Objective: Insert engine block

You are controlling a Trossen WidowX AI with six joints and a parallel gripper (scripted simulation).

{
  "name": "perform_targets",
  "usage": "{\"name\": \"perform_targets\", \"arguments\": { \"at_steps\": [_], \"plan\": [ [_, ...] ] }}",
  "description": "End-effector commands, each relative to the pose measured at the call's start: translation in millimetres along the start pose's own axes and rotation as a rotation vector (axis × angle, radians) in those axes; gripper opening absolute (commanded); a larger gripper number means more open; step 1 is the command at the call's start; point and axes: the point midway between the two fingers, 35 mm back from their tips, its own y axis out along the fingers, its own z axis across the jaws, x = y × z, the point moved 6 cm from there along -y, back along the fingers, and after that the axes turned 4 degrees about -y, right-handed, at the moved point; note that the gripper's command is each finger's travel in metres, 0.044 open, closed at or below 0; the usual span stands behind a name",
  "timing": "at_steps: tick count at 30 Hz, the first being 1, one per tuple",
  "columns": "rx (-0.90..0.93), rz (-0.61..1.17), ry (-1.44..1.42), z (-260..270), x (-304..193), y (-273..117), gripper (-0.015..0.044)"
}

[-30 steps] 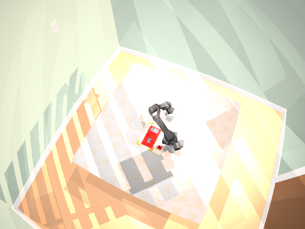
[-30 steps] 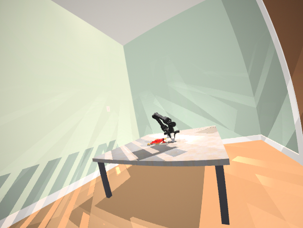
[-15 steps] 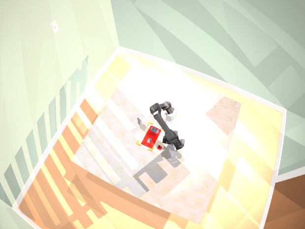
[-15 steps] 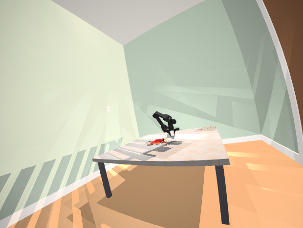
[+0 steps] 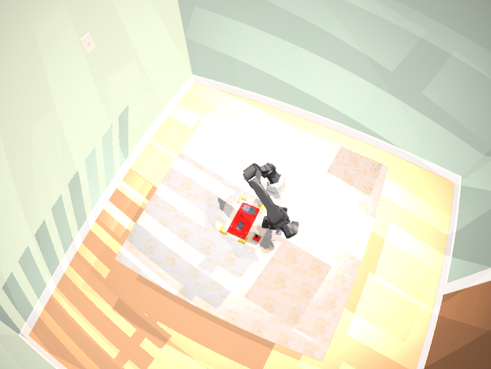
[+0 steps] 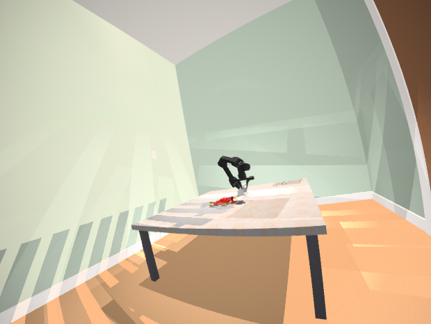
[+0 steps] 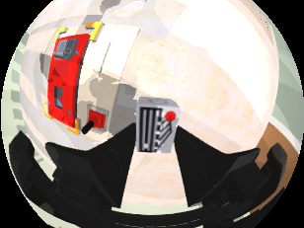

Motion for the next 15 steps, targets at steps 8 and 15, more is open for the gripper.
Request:
{"name": "perform_targets", "arguments": {
  "at_steps": [8,15],
  "plan": [
    [-0.013,0.014,0.015,3,4,-43,0.0000],
    [-0.013,0.014,0.015,3,5,-48,0.0000]
  ]
}}
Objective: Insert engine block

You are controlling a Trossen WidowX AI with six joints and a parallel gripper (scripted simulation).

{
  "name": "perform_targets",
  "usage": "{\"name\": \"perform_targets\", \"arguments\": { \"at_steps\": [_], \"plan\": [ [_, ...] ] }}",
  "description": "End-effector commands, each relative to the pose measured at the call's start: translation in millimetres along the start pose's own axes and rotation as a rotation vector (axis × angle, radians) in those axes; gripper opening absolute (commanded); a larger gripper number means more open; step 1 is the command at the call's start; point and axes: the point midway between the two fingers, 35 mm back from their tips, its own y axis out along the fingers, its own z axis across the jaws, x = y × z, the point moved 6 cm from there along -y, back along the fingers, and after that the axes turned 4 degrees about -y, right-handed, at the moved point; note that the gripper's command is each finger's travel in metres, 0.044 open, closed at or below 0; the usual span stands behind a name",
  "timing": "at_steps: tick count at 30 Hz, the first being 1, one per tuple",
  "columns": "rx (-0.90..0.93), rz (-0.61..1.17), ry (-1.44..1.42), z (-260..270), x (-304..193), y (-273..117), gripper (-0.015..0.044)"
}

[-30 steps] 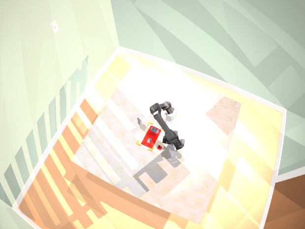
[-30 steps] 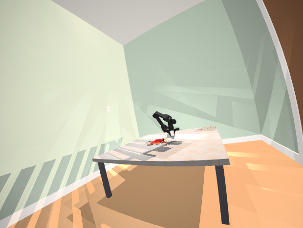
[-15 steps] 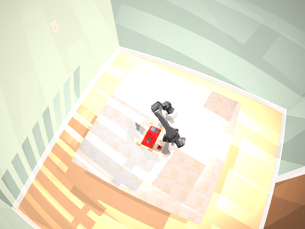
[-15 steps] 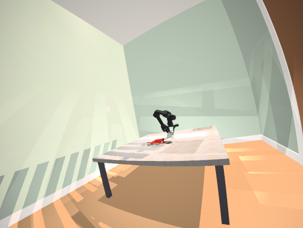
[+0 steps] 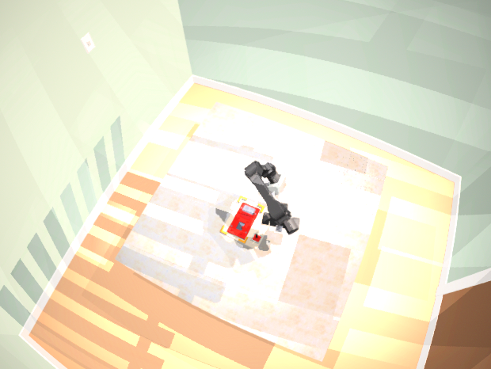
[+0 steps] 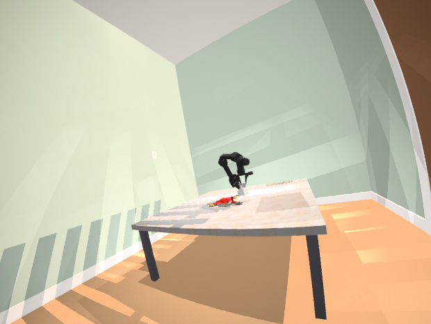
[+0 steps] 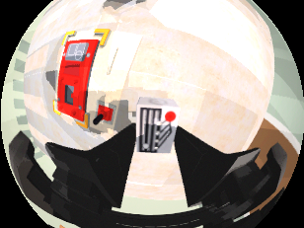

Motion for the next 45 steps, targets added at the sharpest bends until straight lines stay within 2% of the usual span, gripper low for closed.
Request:
{"name": "perform_targets", "arguments": {
  "at_steps": [1,45],
  "plan": [
    [-0.013,0.009,0.020,2,-1,-7,0.0000],
    [-0.046,-0.008,1.501,102,-12,24,0.0000]
  ]
}}
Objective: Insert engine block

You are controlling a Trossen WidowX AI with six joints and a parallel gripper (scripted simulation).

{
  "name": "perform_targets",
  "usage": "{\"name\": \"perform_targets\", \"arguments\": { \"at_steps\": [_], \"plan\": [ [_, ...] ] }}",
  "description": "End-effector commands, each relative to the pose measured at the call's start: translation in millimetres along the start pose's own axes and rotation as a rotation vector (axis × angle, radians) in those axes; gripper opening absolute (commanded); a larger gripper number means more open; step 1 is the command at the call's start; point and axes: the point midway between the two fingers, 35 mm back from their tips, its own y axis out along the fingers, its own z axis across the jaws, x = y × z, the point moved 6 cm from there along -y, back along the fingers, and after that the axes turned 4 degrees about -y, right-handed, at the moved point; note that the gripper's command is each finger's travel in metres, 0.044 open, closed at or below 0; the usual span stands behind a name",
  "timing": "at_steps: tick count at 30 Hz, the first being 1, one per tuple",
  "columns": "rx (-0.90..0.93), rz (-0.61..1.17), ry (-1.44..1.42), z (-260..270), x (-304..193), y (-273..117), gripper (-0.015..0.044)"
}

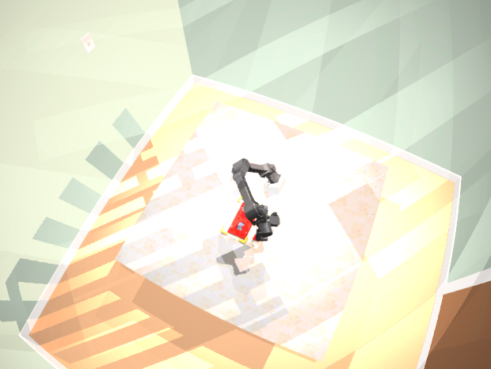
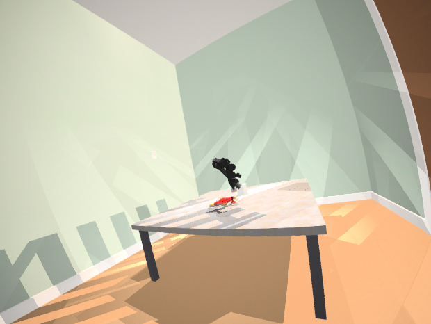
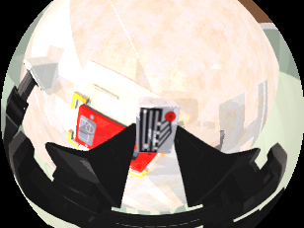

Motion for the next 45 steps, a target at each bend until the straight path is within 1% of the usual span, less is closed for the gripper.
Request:
{"name": "perform_targets", "arguments": {
  "at_steps": [1,45],
  "plan": [
    [-0.011,0.004,0.151,4,-11,0,0.0000],
    [-0.021,0.025,1.670,42,-99,36,0.0000]
  ]
}}
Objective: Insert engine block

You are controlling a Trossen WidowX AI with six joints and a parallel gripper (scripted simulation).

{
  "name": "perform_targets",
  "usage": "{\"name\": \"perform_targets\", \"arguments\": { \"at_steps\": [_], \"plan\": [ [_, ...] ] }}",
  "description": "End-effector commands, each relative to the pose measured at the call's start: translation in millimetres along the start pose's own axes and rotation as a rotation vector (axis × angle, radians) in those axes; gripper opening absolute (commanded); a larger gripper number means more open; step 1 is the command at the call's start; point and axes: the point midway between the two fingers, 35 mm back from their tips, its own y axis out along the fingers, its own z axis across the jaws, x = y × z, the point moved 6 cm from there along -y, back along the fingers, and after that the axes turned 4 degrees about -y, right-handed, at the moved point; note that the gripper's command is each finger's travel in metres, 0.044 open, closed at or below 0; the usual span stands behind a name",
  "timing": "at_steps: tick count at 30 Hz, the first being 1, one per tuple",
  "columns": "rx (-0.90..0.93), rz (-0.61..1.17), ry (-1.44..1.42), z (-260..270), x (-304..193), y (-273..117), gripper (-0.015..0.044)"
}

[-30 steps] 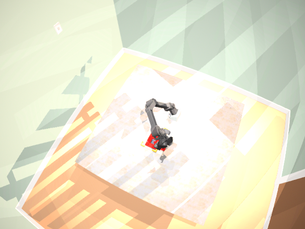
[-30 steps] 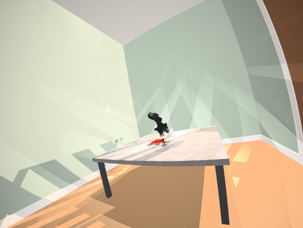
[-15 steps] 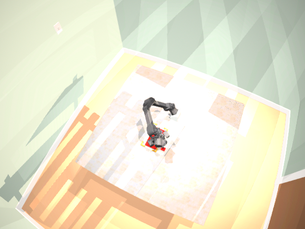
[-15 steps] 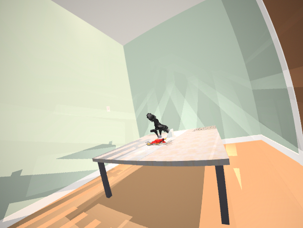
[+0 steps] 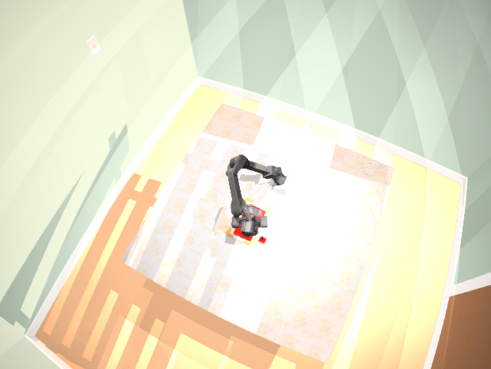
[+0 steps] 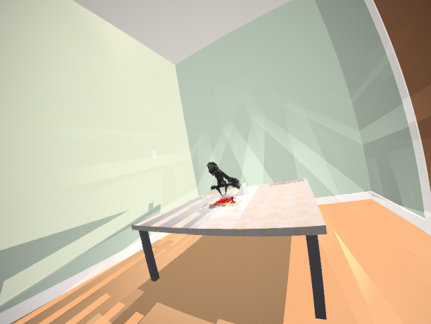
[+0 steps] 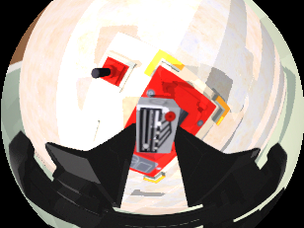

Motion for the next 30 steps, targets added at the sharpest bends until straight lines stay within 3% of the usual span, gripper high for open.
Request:
{"name": "perform_targets", "arguments": {
  "at_steps": [1,12,18,30],
  "plan": [
    [-0.010,-0.005,0.153,-8,-7,1,0.0000],
    [-0.019,0.000,0.446,-22,-18,9,0.0000],
    [-0.019,0.000,0.467,-22,-18,9,0.0157],
    [-0.019,0.000,0.526,-22,-18,9,0.0159]
  ]
}}
